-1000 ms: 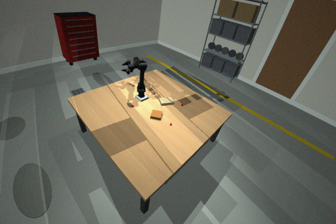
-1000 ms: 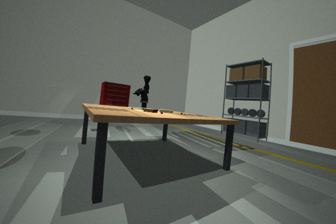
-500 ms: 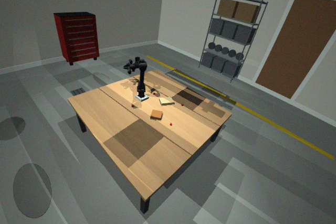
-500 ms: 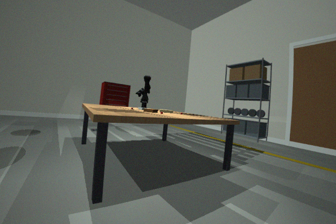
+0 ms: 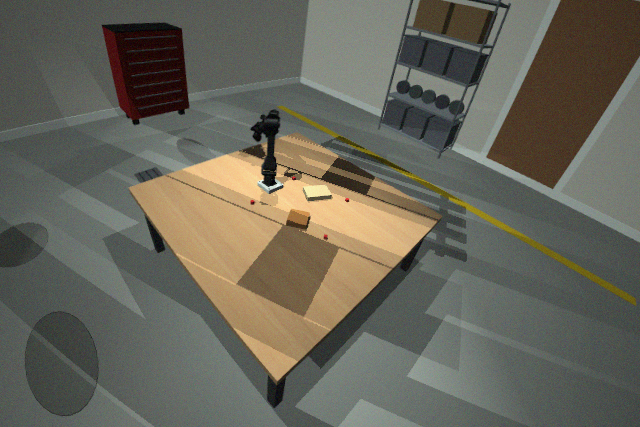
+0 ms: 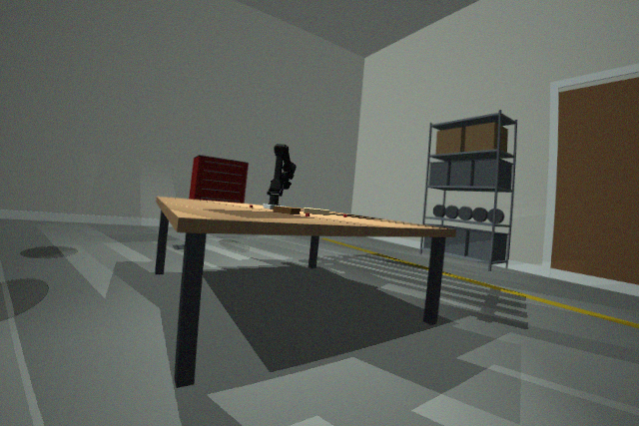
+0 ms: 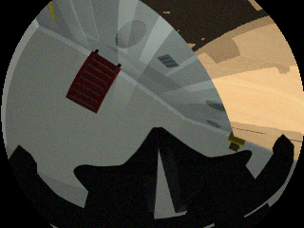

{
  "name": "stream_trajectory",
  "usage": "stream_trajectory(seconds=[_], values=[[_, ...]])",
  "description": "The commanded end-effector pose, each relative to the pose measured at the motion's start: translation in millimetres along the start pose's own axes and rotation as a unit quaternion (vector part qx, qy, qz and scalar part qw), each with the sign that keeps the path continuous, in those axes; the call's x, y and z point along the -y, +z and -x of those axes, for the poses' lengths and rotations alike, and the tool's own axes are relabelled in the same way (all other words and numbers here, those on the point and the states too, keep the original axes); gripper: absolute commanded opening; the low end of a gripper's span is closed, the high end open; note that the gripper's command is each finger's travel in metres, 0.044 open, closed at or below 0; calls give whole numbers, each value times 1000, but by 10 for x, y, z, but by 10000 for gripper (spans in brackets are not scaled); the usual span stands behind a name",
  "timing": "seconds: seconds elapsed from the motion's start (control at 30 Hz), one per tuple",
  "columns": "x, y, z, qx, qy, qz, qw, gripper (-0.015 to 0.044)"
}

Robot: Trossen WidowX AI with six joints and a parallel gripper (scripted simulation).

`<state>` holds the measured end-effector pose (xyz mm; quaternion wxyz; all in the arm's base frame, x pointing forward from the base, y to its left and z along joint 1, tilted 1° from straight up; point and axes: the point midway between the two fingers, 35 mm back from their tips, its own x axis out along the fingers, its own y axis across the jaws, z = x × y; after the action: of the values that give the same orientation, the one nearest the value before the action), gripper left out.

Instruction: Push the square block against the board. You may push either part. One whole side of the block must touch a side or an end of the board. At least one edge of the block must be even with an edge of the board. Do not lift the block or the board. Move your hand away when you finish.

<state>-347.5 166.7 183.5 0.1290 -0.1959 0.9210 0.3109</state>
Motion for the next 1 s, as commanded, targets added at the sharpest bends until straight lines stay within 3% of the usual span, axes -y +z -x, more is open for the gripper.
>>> stream_trajectory(seconds=[0.0, 0.27, 0.97], values=[[-118, 155, 101, 30, 20, -10, 999, 0], [-377, 716, 602, 120, 79, -30, 989, 0], [-345, 1977, 2650, 332, 218, -156, 905, 0]])
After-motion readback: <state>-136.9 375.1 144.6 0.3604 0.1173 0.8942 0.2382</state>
